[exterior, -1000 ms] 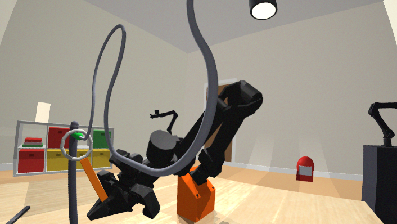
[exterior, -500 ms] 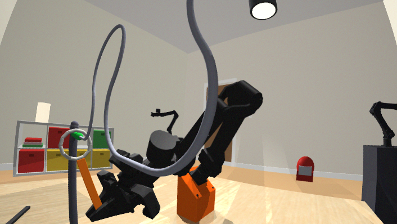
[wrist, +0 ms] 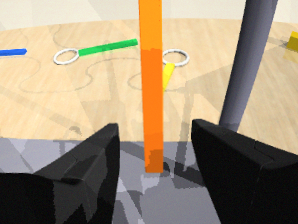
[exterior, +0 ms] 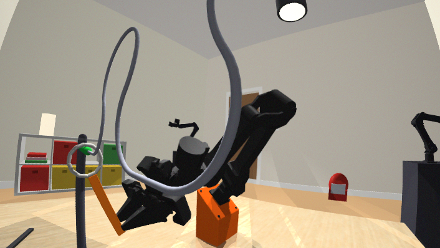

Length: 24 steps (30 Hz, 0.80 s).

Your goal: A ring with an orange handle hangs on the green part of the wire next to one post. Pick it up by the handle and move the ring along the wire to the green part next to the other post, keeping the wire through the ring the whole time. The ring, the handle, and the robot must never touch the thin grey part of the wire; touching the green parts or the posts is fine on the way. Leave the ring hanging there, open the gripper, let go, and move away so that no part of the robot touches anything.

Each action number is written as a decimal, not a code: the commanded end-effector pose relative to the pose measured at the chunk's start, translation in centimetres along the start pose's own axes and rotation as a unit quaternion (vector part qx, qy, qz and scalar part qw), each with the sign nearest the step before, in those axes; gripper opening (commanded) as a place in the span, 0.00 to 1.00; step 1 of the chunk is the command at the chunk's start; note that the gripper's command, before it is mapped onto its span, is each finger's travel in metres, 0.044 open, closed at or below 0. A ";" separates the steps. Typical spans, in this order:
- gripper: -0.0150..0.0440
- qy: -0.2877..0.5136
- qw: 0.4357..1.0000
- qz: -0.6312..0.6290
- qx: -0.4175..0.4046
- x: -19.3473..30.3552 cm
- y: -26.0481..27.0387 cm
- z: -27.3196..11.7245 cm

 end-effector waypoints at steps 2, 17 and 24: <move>0.53 0.002 1.000 0.000 0.000 0.2 0.0 -1.0; 0.53 0.002 1.000 0.000 0.000 0.2 0.0 -1.0; 0.70 0.000 1.000 0.001 0.001 0.4 0.0 -4.0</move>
Point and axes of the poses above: the point midway between the two fingers, 35 mm back from their tips, its own z axis out along the fingers, its own y axis across the jaws, x = y × z, the point moved 4 cm from there along -z, back along the fingers, and after that the axes turned 3 degrees about -z, right-handed, at the moved point
